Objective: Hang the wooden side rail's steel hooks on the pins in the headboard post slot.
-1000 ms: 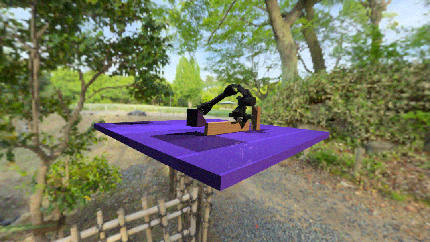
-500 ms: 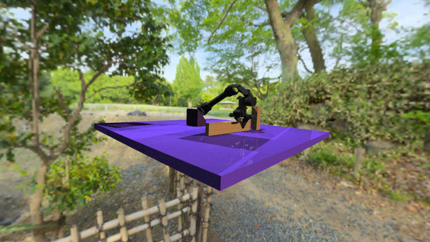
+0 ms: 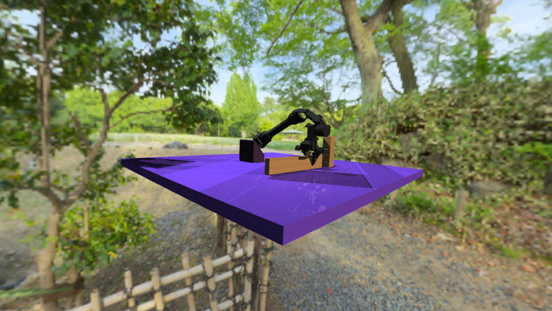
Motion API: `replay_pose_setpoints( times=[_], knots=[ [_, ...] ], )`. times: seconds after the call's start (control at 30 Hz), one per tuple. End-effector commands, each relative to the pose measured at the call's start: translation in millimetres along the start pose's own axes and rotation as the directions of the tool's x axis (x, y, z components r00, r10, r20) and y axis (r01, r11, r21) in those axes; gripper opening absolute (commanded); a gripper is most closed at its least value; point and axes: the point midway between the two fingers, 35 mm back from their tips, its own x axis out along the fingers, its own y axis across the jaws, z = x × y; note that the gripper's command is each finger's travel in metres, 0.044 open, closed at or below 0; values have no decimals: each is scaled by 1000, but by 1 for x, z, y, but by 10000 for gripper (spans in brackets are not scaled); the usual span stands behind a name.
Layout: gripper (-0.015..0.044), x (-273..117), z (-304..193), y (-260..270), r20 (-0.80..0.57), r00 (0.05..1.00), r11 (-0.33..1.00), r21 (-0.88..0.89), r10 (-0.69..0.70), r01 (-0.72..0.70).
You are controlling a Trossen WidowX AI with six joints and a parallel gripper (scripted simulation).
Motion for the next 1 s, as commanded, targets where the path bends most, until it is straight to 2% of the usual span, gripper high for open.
replay_pose_setpoints(
  times=[0.0,0.97],
  knots=[
    [0,0,-2,5,-1,1000,1000,-22,8,-8],
    [0,-2,0,4,-1,1000,1000,-22,8,-8]
  ],
)
